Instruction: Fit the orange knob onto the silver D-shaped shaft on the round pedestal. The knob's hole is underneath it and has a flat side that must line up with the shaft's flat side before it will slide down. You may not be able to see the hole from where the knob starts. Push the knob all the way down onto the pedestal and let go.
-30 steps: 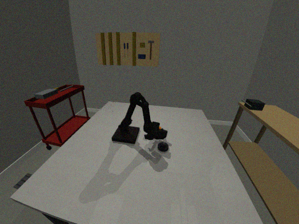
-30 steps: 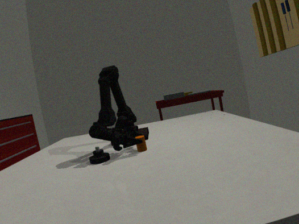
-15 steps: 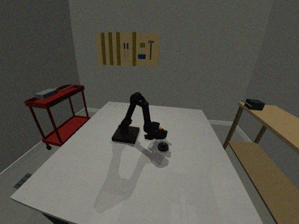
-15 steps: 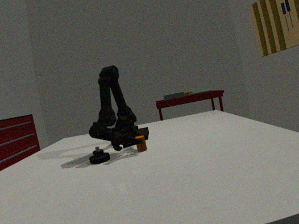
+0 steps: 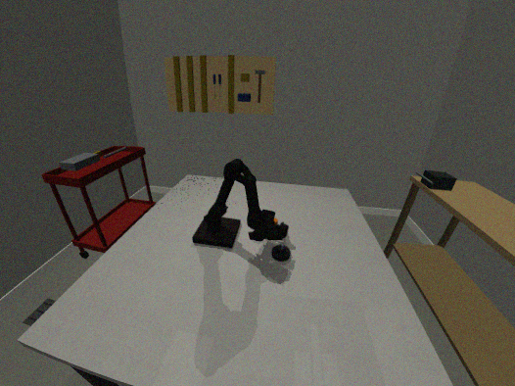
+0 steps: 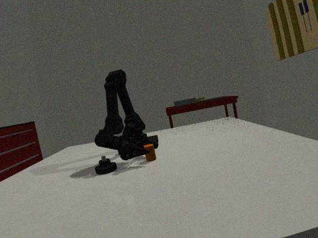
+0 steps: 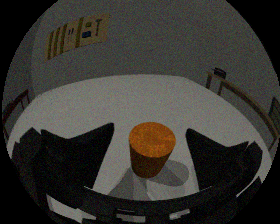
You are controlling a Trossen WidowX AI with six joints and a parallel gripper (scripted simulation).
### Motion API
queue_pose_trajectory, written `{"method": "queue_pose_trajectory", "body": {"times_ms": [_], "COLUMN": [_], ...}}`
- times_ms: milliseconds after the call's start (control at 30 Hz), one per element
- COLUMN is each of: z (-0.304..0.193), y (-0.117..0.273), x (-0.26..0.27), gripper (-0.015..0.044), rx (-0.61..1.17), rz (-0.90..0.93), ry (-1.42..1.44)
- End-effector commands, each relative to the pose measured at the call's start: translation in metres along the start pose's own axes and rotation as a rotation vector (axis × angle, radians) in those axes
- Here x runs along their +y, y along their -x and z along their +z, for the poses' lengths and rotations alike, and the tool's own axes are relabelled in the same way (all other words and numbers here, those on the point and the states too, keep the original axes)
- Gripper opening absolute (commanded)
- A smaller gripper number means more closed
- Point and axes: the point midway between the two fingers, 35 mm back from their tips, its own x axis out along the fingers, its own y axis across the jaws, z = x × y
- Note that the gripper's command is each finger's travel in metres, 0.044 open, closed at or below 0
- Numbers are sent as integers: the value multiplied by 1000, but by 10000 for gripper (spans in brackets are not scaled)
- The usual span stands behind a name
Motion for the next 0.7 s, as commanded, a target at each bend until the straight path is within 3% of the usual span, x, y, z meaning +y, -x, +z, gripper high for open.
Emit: {"method": "queue_pose_trajectory", "body": {"times_ms": [0, 100, 333, 533, 667], "z": [0, 7, 77, 78, 70], "y": [0, 1, 17, 16, -5], "x": [0, -1, 0, 0, -10], "gripper": [440, 440, 440, 440, 440], "rx": [-2, -2, 0, 14, 303], "rz": [1, 1, 0, 1, 23], "ry": [-6, -5, 1, -4, -89]}}
